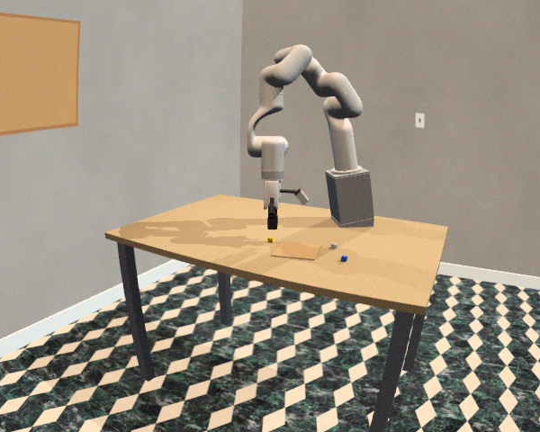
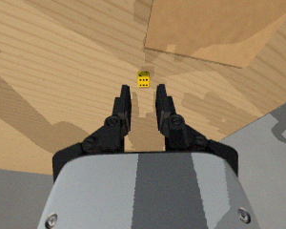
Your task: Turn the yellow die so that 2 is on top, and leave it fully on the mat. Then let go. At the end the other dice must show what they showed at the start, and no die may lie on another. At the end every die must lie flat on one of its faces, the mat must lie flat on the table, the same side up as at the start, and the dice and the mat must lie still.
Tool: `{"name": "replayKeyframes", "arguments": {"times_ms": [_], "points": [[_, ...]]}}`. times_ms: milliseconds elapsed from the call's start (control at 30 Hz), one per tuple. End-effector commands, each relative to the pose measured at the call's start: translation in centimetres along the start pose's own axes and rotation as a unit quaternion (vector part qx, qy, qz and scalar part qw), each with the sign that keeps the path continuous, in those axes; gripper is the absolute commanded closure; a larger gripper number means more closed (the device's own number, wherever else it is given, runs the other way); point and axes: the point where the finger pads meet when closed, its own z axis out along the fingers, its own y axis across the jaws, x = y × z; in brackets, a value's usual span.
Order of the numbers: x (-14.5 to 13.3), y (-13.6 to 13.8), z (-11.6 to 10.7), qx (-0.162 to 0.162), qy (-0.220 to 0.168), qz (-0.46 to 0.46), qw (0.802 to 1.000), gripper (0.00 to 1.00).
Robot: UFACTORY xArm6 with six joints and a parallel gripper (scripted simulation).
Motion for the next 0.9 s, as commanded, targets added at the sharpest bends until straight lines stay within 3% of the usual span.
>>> {"name": "replayKeyframes", "arguments": {"times_ms": [0,867], "points": [[-0.1,0.1,0.5,-0.002,-0.004,0.0,1.0,0.69],[-0.1,0.1,2.9,-0.002,-0.004,0.0,1.0,0.69]]}}
